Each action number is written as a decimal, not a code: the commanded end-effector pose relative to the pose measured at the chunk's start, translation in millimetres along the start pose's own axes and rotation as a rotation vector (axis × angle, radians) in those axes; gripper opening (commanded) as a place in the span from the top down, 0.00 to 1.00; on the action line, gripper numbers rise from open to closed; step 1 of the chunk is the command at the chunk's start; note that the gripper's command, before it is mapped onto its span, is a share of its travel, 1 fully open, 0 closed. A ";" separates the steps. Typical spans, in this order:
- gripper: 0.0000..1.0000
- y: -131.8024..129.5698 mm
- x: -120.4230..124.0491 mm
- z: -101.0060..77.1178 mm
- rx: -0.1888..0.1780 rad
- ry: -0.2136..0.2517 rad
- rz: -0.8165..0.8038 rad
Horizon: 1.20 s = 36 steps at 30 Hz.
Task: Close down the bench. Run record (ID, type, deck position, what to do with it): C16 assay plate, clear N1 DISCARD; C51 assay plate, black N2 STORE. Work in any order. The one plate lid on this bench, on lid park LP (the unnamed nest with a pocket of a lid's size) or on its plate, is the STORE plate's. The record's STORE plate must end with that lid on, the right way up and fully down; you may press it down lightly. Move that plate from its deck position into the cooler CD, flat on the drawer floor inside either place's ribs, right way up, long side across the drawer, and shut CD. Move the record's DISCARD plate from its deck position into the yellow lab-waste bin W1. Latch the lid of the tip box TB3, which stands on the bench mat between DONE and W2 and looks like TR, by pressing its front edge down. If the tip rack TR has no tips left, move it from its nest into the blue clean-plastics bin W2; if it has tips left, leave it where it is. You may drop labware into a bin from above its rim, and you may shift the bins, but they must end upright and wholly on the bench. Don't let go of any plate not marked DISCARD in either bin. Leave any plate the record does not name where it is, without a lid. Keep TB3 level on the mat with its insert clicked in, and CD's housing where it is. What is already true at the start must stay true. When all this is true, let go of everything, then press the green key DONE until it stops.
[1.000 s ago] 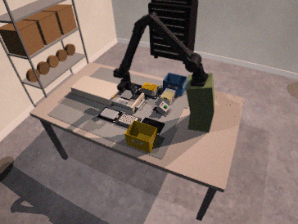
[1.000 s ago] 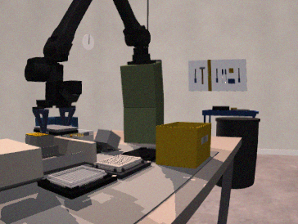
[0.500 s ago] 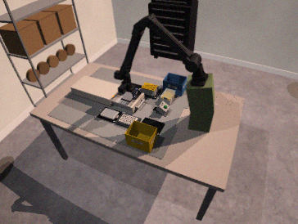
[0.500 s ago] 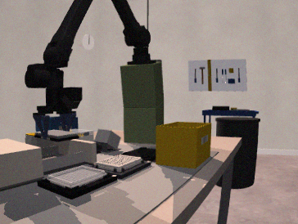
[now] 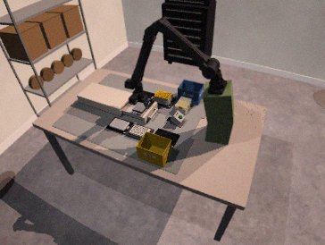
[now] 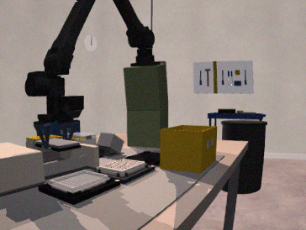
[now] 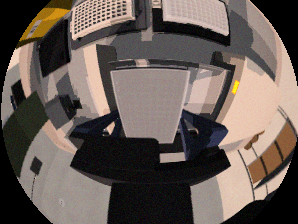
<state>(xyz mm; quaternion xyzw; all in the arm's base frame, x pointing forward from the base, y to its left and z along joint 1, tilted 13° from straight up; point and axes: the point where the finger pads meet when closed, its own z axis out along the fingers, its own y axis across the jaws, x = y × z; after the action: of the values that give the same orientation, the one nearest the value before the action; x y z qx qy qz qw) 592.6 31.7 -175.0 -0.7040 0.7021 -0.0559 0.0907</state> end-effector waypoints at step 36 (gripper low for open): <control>1.00 -38.0 -13.5 19.0 0.074 -0.005 -0.010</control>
<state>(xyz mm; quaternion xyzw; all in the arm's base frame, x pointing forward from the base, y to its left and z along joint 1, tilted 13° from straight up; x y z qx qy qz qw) 601.5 35.2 -213.9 -0.7041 0.7020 -0.0561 0.0908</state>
